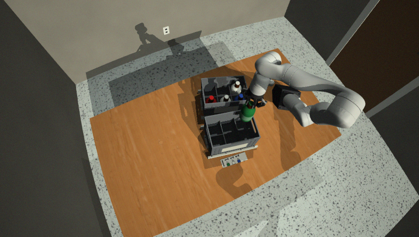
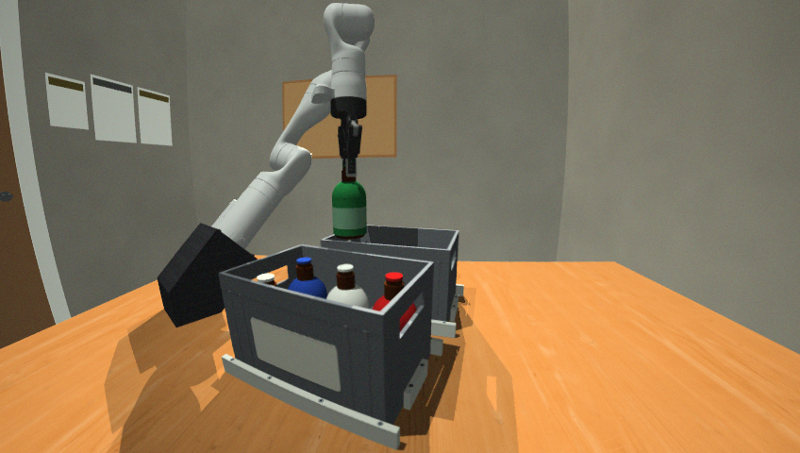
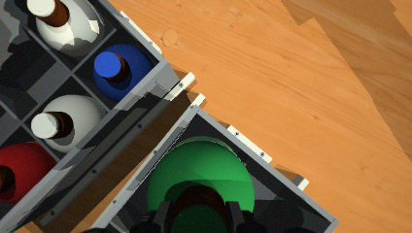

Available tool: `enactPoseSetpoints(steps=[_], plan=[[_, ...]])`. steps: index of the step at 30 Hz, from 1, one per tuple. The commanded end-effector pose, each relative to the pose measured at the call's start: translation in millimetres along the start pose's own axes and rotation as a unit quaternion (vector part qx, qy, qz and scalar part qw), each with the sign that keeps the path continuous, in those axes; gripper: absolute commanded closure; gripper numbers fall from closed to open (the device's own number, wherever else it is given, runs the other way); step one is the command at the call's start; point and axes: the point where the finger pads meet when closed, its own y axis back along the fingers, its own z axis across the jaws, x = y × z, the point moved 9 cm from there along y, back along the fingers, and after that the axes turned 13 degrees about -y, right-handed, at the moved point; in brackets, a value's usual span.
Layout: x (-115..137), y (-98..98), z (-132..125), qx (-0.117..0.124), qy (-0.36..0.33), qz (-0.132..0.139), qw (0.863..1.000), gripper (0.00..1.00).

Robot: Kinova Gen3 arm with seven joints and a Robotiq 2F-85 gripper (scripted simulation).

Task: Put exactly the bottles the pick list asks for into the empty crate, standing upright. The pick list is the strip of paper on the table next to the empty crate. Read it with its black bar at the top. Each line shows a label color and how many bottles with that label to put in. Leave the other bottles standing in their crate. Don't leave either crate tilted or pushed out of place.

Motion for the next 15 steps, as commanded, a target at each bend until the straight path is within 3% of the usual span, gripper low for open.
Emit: enactPoseSetpoints(steps=[1, 15], plan=[[-1.9, -4.3, -0.7, 0.000, 0.003, -0.002, 1.000, 0.90], [-1.4, -15.3, -1.2, 0.001, 0.004, -0.001, 1.000, 0.90]])
